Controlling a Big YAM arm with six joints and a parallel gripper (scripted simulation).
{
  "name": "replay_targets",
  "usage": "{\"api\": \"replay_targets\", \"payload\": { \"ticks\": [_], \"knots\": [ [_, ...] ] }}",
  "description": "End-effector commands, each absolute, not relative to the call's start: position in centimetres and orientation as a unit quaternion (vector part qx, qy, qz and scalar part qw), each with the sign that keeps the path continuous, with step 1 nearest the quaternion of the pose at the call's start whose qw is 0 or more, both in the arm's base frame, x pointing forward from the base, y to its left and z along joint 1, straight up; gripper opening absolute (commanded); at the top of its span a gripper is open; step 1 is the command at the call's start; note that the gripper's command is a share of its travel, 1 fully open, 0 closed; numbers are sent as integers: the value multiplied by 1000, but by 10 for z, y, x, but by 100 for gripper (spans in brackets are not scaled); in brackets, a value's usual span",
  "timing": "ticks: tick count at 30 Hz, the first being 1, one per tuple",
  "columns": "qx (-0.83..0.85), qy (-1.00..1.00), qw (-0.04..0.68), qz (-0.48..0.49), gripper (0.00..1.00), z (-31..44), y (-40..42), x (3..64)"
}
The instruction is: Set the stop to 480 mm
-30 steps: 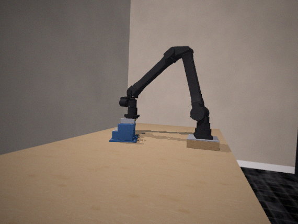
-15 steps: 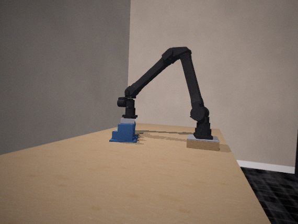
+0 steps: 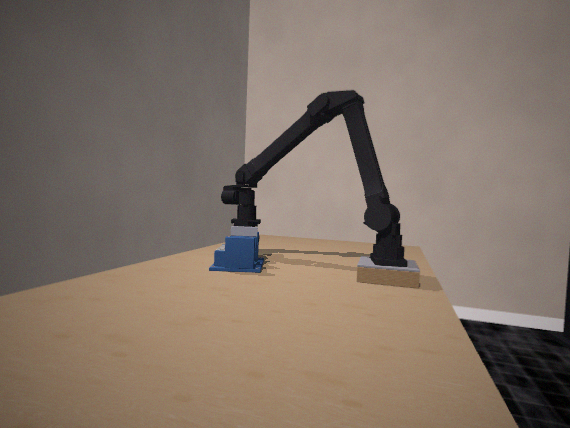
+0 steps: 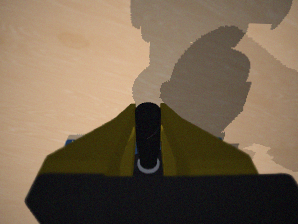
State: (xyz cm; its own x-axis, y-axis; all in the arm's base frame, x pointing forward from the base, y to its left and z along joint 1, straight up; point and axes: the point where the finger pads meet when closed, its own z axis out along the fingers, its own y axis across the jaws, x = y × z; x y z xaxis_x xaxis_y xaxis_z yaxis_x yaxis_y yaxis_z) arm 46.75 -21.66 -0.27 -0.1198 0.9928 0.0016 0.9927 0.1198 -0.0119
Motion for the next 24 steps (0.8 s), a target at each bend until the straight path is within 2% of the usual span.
{"api": "replay_targets", "payload": {
  "ticks": [1,24],
  "knots": [
    [-662,-749,-27,-9,6,12,-219,507],
    [-662,-749,-27,-9,6,21,-217,519]
  ]
}}
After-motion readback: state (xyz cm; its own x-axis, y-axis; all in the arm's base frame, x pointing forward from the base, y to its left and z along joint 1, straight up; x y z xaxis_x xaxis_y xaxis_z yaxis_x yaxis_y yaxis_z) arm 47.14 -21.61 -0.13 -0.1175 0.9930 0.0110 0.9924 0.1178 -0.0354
